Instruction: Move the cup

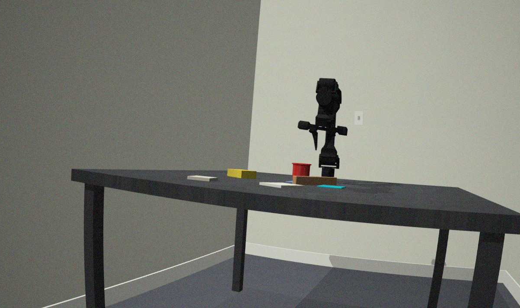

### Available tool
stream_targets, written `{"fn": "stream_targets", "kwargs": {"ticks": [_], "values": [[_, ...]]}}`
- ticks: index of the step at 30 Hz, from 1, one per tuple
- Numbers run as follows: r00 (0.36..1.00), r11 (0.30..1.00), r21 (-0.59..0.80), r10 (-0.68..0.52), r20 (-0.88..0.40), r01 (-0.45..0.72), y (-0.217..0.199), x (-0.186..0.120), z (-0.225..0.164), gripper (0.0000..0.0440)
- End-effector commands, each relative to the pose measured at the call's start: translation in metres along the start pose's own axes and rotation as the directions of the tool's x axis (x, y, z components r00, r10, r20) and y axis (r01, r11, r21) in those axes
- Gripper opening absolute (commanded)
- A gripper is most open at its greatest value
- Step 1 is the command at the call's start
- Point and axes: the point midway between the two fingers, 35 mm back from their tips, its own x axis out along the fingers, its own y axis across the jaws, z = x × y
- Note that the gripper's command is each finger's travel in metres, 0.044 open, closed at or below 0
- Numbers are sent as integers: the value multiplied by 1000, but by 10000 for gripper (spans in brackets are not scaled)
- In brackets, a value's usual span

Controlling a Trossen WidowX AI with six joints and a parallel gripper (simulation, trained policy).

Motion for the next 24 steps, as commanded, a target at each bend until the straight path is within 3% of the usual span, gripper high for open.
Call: {"fn": "stream_targets", "kwargs": {"ticks": [1,24], "values": [[999,1000,-14,-8,-37,7,-7,12,-3,148],[992,994,-110,-5,-129,-9,-27,67,-17,170]]}}
